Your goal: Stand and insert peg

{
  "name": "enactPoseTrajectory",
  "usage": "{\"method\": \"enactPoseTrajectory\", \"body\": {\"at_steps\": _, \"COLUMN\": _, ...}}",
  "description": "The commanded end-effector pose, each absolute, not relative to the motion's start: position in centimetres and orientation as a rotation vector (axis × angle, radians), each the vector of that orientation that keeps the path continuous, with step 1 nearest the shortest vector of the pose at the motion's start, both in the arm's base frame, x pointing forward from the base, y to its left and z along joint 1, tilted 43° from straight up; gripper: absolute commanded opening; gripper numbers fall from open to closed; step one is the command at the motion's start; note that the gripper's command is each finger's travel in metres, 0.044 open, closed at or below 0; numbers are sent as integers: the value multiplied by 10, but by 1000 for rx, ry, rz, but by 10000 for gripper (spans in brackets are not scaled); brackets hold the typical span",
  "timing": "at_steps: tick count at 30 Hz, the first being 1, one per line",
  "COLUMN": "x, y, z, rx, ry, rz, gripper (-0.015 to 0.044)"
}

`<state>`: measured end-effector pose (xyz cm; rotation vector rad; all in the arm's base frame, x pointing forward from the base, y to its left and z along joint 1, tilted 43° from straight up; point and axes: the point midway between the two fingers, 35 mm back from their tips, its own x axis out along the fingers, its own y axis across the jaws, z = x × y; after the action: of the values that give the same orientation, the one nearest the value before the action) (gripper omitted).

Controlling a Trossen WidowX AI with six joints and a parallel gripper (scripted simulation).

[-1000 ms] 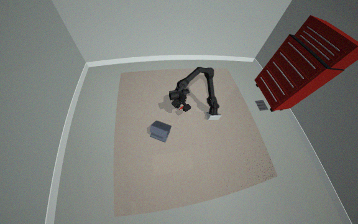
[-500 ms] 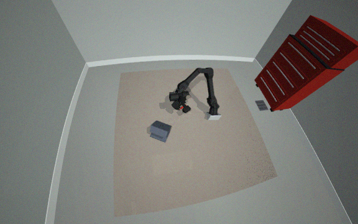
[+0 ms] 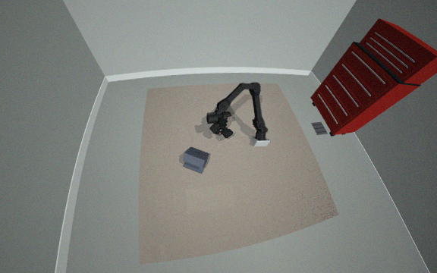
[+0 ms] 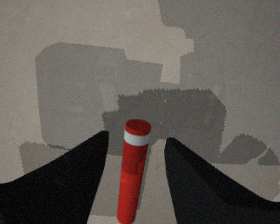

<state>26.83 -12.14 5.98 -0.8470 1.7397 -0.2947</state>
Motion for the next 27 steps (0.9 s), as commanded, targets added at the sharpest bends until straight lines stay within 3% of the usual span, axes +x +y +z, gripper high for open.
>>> {"method": "enactPoseTrajectory", "body": {"at_steps": 1, "x": 267, "y": -122, "z": 59, "rx": -854, "ry": 1745, "rz": -293, "gripper": 110}}
{"method": "enactPoseTrajectory", "body": {"at_steps": 9, "x": 267, "y": -122, "z": 59, "rx": -854, "ry": 1745, "rz": -293, "gripper": 110}}
{"method": "enactPoseTrajectory", "body": {"at_steps": 18, "x": 267, "y": -122, "z": 59, "rx": -854, "ry": 1745, "rz": -293, "gripper": 51}}
{"method": "enactPoseTrajectory", "body": {"at_steps": 27, "x": 267, "y": -121, "z": 60, "rx": -851, "ry": 1729, "rz": -286, "gripper": 51}}
